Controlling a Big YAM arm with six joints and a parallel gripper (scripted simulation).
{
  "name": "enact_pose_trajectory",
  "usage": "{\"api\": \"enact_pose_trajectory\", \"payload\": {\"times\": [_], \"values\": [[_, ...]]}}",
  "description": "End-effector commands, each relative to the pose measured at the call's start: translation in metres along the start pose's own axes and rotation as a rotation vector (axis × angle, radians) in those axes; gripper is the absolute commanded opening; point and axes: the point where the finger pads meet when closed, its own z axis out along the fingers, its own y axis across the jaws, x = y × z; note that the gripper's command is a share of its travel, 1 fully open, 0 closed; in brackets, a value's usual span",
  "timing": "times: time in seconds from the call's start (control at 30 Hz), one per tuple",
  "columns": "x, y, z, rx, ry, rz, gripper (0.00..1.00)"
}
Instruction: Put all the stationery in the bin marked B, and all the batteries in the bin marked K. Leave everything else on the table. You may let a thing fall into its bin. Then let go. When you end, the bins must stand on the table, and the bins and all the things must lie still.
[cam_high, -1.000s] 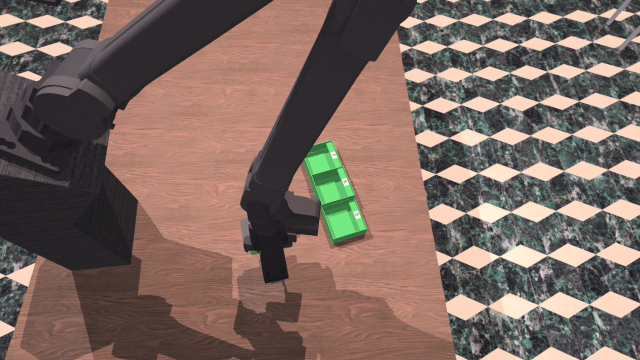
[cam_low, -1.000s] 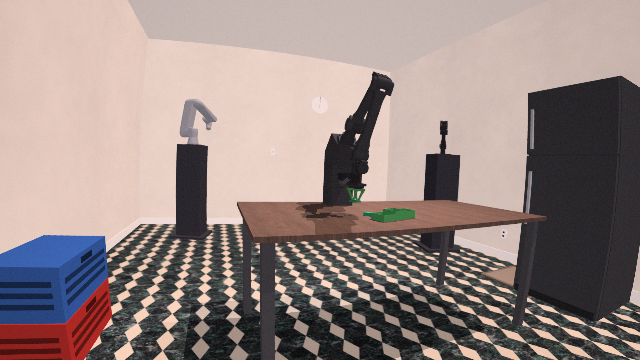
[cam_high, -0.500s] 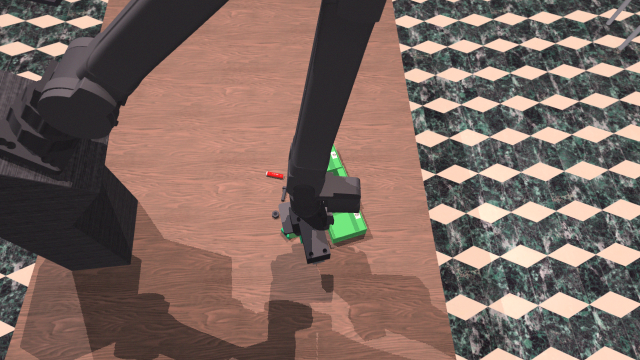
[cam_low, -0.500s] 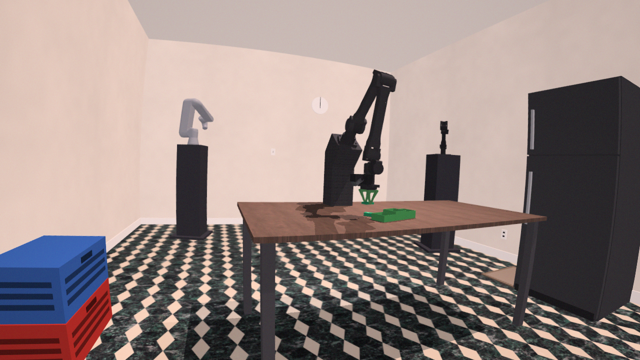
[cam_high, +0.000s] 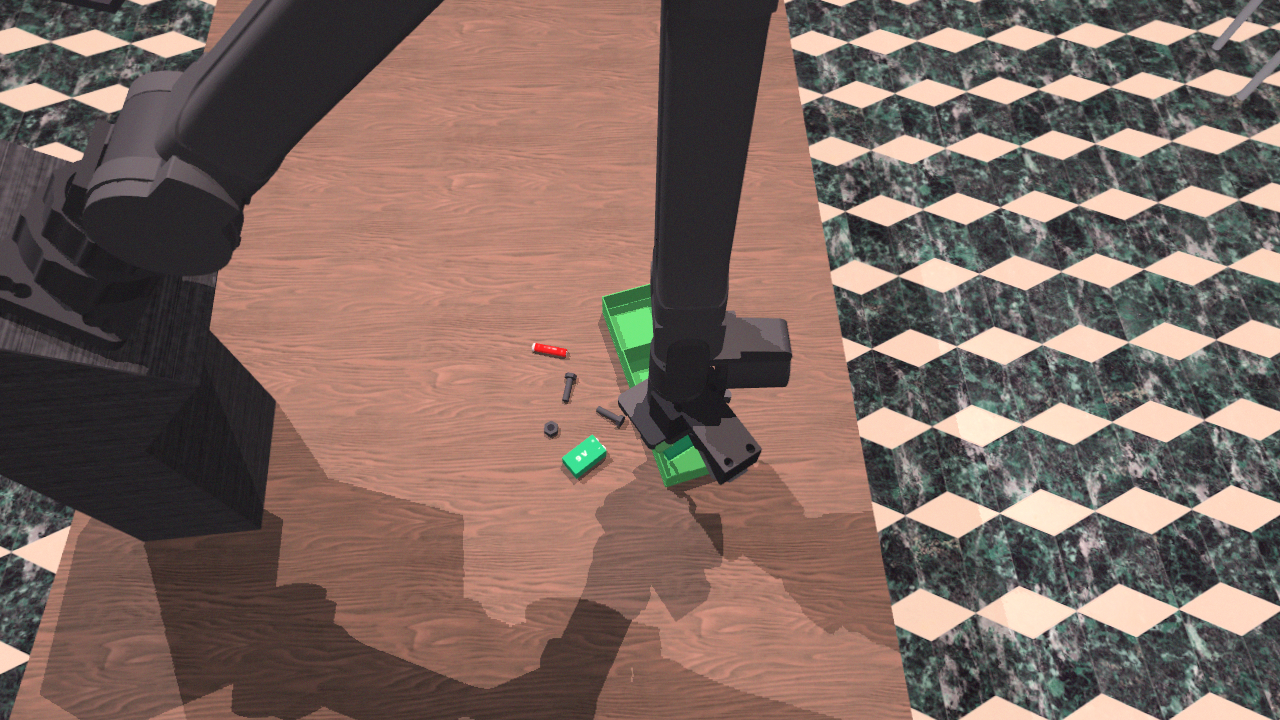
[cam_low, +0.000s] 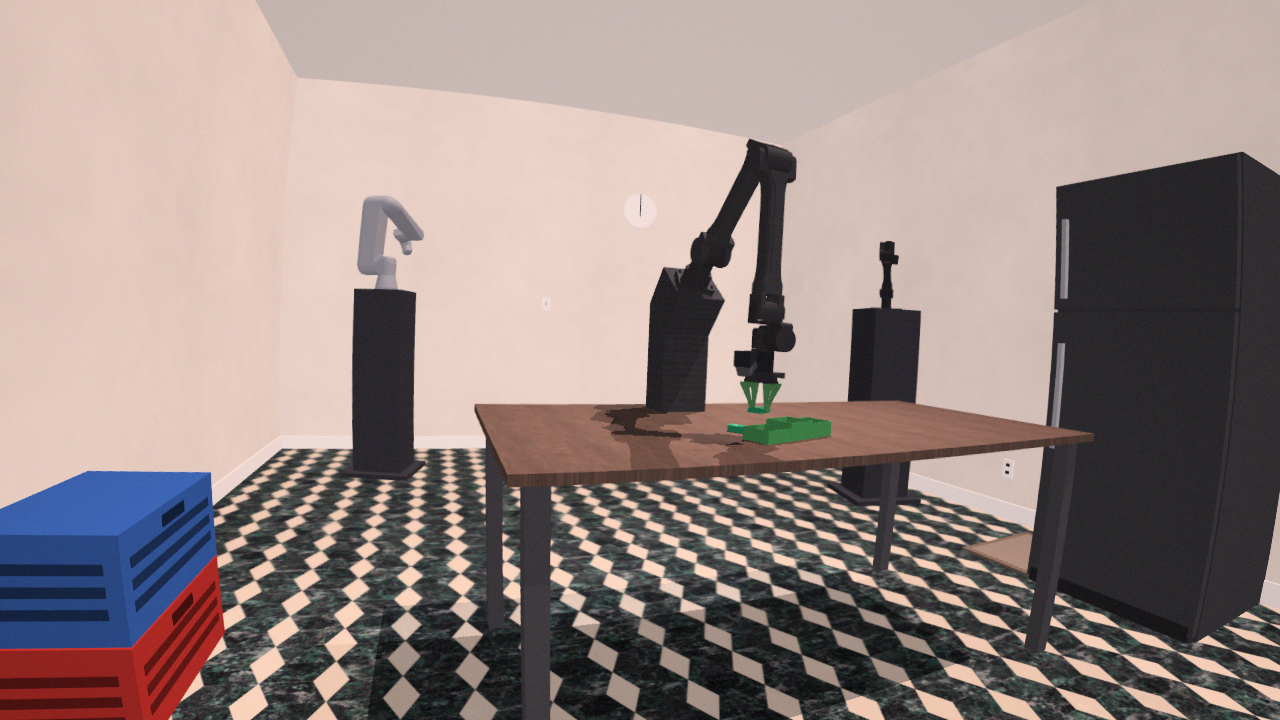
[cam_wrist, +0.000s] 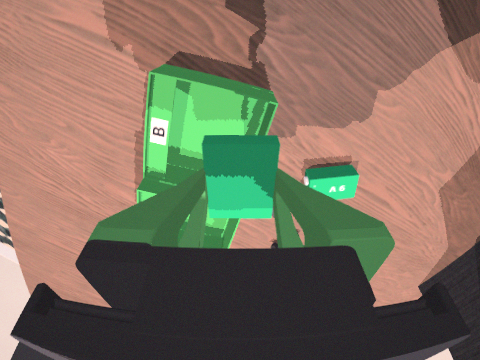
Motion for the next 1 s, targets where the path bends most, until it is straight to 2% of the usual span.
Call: {"api": "enact_pose_trajectory", "payload": {"times": [0.0, 0.07, 0.1, 0.2, 0.27, 0.3, 0.37, 0.77, 0.83, 0.97], "values": [[0.001, 0.029, -0.002, -0.009, 0.003, -0.157, 0.34], [0.001, 0.029, -0.003, -0.013, 0.001, -0.211, 0.34], [-0.010, 0.023, -0.003, -0.015, -0.003, -0.239, 0.34], [-0.005, 0.011, -0.001, -0.020, 0.002, -0.324, 0.34], [-0.005, 0.011, -0.001, -0.020, 0.002, -0.324, 0.34], [-0.001, 0.026, -0.001, -0.019, 0.006, -0.392, 0.34], [-0.001, 0.030, -0.004, -0.013, 0.006, -0.438, 0.34], [-0.001, 0.025, -0.004, -0.011, 0.001, -0.741, 0.34], [-0.001, 0.025, -0.004, -0.011, 0.001, -0.741, 0.34], [0.003, 0.026, -0.004, -0.009, -0.003, -0.875, 0.34]]}}
